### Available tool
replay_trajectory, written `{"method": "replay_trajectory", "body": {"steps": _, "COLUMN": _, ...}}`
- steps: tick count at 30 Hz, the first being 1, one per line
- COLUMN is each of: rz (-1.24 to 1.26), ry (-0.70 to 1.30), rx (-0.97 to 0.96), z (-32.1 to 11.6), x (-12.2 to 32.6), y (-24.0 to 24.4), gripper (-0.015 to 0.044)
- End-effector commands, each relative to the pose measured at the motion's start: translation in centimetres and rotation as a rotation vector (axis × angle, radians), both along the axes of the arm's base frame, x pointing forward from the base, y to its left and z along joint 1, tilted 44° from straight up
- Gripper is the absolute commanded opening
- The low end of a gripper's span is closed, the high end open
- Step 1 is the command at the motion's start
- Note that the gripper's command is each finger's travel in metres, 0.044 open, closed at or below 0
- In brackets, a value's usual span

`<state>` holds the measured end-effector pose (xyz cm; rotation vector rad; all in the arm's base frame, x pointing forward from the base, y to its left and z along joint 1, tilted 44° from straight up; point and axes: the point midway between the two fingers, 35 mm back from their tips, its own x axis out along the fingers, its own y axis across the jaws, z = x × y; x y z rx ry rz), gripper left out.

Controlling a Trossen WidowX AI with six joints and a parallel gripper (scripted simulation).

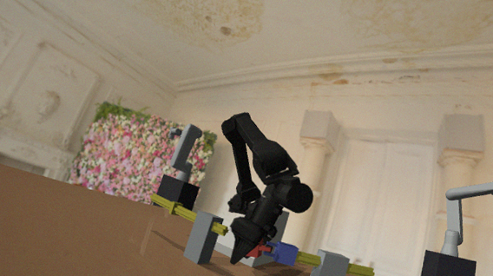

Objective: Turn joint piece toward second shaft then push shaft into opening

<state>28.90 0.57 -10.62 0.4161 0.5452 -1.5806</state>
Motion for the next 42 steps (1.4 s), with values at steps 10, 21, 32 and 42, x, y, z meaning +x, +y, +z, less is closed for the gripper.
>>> {"method": "replay_trajectory", "body": {"steps": 10, "rz": -0.048, "ry": 0.006, "rx": 0.344, "z": 1.7, "x": 0.1, "y": 1.0, "gripper": 0.044}}
{"method": "replay_trajectory", "body": {"steps": 21, "rz": -0.035, "ry": -0.007, "rx": 0.461, "z": 2.4, "x": 0.4, "y": 1.6, "gripper": 0.044}}
{"method": "replay_trajectory", "body": {"steps": 32, "rz": 0.096, "ry": 0.117, "rx": 0.441, "z": 3.5, "x": 0.9, "y": 2.9, "gripper": 0.044}}
{"method": "replay_trajectory", "body": {"steps": 42, "rz": 0.333, "ry": 0.372, "rx": 0.413, "z": 5.6, "x": 1.6, "y": 5.5, "gripper": 0.044}}
